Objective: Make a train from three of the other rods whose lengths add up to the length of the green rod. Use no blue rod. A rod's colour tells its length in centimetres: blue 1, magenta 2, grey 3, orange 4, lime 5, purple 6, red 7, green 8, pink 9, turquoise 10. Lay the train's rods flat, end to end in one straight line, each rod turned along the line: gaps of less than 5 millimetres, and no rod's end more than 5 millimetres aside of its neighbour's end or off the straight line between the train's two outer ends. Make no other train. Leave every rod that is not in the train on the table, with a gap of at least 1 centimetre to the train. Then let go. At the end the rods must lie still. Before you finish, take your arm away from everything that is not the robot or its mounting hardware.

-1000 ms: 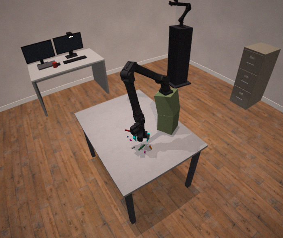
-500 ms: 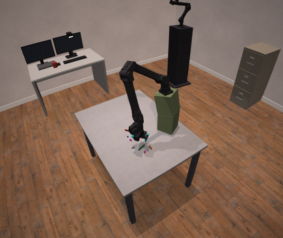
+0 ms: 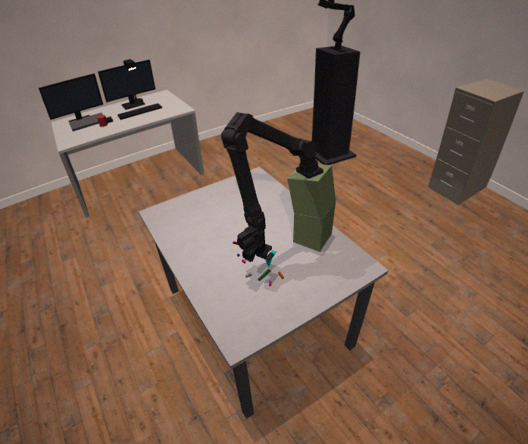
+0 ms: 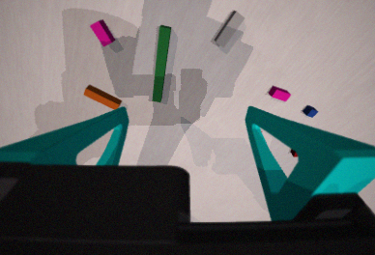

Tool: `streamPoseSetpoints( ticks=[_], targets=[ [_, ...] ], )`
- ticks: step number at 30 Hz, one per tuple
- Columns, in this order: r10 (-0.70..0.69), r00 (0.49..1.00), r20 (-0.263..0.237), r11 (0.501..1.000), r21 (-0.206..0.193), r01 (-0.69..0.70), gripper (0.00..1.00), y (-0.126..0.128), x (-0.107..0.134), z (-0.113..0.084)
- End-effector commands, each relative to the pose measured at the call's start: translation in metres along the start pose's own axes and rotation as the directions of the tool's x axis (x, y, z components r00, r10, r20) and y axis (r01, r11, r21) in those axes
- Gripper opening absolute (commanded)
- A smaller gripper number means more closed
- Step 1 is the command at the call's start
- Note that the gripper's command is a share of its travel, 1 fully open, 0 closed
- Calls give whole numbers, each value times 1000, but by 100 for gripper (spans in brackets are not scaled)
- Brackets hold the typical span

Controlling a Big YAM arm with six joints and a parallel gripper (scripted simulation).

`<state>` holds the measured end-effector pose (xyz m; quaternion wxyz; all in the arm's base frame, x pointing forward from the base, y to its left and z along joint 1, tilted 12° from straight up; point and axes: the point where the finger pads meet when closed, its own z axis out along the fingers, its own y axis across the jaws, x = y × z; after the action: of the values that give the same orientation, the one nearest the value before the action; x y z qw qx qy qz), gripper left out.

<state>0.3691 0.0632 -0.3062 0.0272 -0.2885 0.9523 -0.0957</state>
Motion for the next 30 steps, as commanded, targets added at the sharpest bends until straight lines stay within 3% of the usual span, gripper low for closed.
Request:
streamPoseSetpoints(
  ticks=[1,6,7,13,14,20,21,29,30],
  targets=[
    [138,990,23,990,7,-138,100,-18,-13,-11],
    [137,990,19,991,7,-137,100,-17,-11,-11],
    [239,971,24,971,5,-240,100,-24,-13,-11],
    [238,971,20,971,5,-238,100,-23,-10,-11],
    [338,941,25,941,3,-338,100,-30,-12,-11],
    [336,941,21,942,4,-337,100,-29,-10,-11],
    [431,902,25,902,1,-431,100,-35,-11,-11],
    [430,902,21,903,2,-431,100,-35,-9,-11],
    [519,854,25,855,-1,-519,100,-41,-11,-11]
  ],
)
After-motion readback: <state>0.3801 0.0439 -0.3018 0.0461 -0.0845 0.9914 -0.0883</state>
